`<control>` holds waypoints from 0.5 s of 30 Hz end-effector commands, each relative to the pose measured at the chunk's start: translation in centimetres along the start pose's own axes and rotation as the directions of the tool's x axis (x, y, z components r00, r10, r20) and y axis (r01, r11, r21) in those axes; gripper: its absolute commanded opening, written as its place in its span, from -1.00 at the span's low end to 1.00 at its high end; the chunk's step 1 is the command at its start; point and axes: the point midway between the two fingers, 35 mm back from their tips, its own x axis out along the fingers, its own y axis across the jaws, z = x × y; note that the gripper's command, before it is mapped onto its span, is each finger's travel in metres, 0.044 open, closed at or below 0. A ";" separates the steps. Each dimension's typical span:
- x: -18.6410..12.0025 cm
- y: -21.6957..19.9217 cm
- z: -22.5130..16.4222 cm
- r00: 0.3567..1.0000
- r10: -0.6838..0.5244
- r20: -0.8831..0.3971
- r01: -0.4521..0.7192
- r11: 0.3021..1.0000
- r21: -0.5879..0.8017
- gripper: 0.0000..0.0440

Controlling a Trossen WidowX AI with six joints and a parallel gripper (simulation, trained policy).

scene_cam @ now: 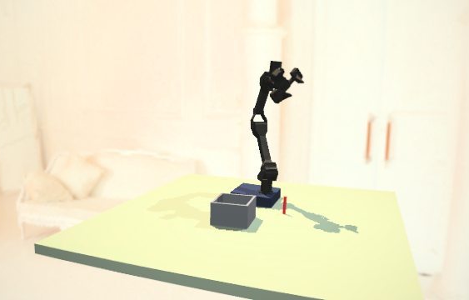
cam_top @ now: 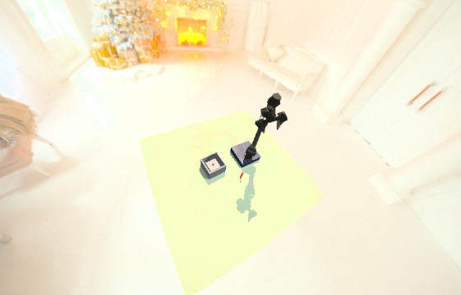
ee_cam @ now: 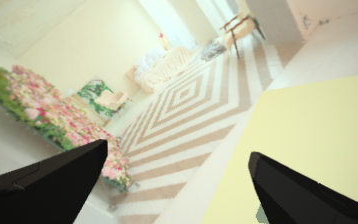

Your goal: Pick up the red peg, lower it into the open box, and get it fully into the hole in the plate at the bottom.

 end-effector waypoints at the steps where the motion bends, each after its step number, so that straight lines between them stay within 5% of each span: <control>1: 0.3 -0.3 0.1 1.000 -0.012 0.006 0.012 1.000 -0.010 0.93; 15: 8.7 -10.5 -3.6 0.917 -0.373 -0.143 0.382 0.923 0.040 1.00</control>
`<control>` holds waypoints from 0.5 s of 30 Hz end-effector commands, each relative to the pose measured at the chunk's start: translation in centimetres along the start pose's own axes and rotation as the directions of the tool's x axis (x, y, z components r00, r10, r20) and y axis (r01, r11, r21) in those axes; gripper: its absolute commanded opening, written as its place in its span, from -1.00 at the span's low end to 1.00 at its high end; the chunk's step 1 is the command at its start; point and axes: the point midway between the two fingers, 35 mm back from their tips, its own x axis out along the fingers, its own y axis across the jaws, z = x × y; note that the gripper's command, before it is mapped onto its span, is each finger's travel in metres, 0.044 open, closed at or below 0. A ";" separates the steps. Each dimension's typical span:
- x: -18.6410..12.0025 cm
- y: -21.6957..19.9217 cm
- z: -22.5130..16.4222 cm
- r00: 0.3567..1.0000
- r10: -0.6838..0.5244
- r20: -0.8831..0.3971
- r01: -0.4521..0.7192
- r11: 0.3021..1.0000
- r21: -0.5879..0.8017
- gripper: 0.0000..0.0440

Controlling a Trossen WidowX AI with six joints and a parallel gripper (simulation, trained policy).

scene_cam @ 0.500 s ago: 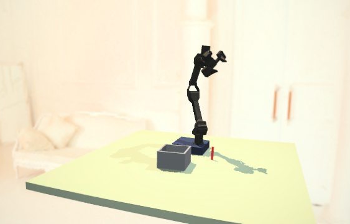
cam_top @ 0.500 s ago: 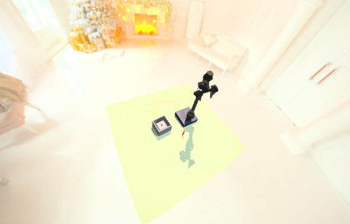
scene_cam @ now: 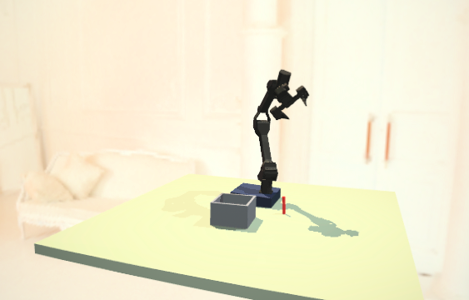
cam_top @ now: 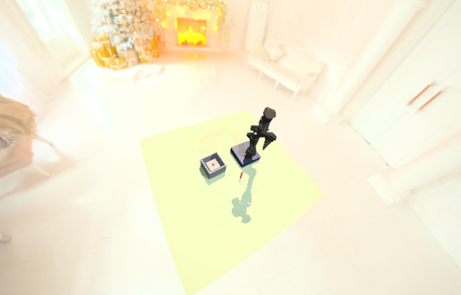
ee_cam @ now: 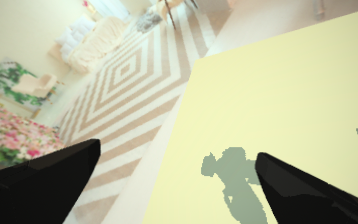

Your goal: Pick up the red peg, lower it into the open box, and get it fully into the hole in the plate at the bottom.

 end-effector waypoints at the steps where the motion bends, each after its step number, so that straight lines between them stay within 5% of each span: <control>1: 2.7 -2.2 -1.3 0.993 -0.098 -0.059 0.100 0.995 0.029 1.00; 15: 10.3 -11.4 -8.6 0.834 -0.446 -0.324 0.492 0.867 0.075 1.00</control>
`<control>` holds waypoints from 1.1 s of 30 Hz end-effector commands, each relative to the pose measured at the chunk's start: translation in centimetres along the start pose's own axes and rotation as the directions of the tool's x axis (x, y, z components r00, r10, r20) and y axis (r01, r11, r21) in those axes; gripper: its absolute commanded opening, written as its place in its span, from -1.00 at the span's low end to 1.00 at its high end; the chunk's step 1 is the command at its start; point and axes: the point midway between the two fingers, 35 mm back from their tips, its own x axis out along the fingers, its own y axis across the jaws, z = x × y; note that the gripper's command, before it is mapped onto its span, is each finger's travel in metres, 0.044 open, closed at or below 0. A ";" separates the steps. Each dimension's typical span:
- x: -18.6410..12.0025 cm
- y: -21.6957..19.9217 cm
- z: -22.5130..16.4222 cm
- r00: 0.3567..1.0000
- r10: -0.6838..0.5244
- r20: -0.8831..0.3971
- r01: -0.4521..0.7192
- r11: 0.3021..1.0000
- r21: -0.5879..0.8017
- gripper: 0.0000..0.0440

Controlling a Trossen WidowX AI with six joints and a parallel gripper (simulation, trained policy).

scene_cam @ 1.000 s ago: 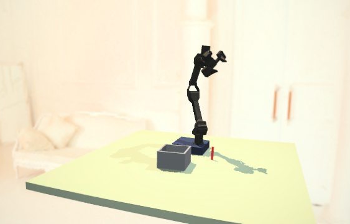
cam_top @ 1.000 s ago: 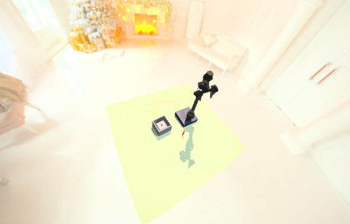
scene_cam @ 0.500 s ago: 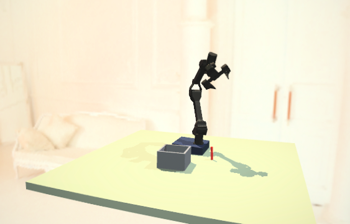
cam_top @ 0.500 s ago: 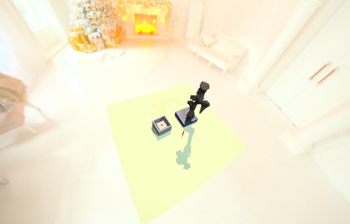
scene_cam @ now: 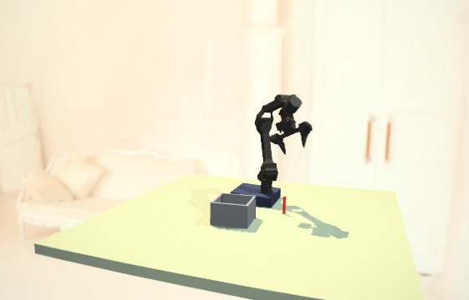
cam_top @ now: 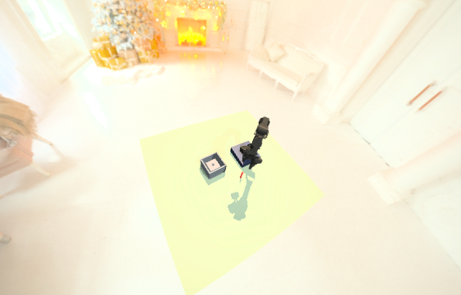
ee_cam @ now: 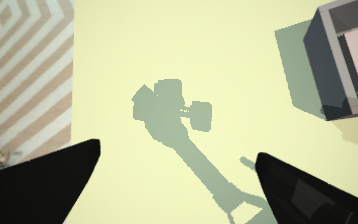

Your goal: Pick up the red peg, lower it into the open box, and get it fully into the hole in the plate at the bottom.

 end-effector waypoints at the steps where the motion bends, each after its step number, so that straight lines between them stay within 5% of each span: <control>1: 2.6 -1.8 -1.3 0.993 -0.101 -0.058 0.103 0.994 0.029 1.00; 18: 11.3 -9.9 -7.6 0.844 -0.471 -0.256 0.522 0.832 0.187 1.00; 33: 17.1 -14.3 -10.9 0.808 -0.523 -0.272 0.588 0.741 0.323 1.00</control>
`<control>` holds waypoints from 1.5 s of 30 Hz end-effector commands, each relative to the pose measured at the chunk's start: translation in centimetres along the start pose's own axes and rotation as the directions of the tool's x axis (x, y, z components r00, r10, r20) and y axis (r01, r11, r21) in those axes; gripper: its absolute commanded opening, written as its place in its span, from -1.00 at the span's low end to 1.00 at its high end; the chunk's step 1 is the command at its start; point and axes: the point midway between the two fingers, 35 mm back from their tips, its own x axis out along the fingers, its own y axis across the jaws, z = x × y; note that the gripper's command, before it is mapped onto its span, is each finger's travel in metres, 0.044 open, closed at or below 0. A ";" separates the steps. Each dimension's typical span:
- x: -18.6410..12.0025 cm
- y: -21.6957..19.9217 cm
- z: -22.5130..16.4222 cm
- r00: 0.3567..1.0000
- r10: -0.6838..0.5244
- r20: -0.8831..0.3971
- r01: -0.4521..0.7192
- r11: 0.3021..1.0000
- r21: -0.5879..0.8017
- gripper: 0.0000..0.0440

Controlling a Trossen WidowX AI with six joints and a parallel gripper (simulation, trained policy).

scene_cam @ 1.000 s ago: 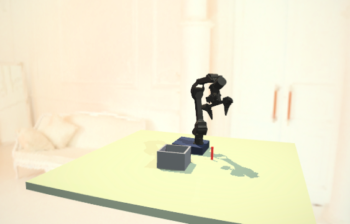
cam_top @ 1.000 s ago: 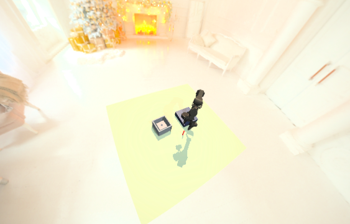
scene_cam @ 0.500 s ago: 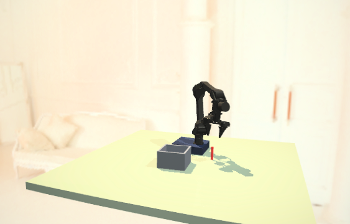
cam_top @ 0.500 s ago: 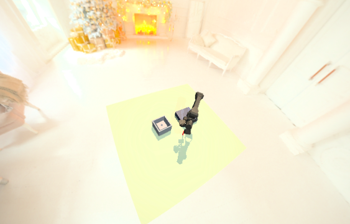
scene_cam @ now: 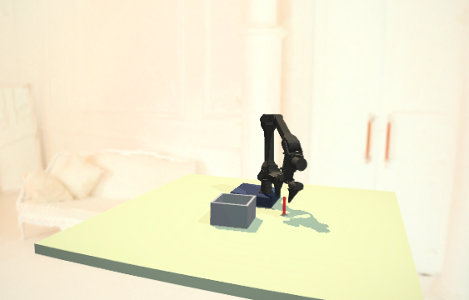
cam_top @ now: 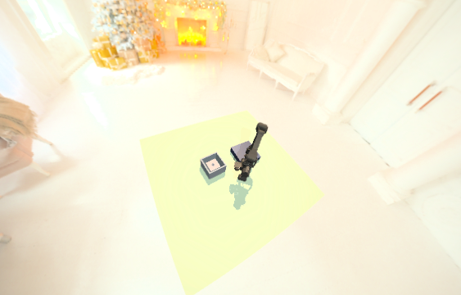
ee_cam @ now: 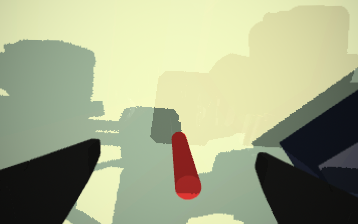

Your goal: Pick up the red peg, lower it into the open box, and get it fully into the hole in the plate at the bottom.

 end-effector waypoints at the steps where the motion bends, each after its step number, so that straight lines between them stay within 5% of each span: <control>1: 1.8 -0.3 -0.2 1.000 0.000 0.005 0.000 1.000 0.028 1.00; 8: 4.4 -0.3 -0.7 1.000 0.030 0.007 -0.031 0.996 0.083 0.90; 24: 5.0 -0.7 -1.3 0.995 0.019 -0.095 -0.007 0.991 0.134 -0.96; 45: -1.9 0.4 4.9 0.990 0.086 0.116 -0.087 0.996 0.011 -1.00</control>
